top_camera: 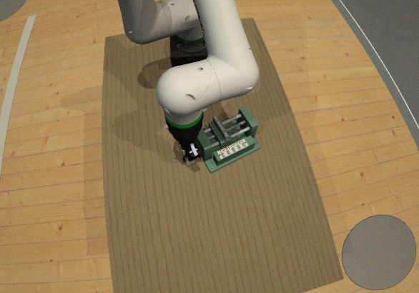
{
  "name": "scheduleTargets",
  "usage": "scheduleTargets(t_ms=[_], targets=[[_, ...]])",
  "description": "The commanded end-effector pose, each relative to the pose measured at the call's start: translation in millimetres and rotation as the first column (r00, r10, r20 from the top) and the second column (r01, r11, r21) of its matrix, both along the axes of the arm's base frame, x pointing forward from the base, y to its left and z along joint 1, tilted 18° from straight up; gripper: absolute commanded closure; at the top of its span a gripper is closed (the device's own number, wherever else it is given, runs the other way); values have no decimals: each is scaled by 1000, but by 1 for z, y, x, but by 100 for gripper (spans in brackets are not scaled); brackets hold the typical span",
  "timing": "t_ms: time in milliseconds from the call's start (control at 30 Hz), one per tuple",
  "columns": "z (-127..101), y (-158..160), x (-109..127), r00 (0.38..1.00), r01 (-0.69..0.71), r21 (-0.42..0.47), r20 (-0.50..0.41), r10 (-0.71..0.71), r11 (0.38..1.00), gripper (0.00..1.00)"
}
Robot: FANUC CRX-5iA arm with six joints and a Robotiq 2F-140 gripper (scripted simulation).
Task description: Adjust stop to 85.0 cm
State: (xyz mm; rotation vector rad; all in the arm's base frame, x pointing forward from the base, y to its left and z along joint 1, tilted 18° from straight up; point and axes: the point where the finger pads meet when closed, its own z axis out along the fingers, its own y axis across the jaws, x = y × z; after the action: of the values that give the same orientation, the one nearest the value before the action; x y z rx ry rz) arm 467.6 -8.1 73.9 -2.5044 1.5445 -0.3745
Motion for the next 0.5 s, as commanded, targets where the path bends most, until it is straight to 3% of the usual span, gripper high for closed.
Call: scheduleTargets(t_ms=[0,467], targets=[[-5,-2,-3,1000,0,0,0,0,1000,96],[-16,-13,-22,1000,0,0,0,0,1000,96]])
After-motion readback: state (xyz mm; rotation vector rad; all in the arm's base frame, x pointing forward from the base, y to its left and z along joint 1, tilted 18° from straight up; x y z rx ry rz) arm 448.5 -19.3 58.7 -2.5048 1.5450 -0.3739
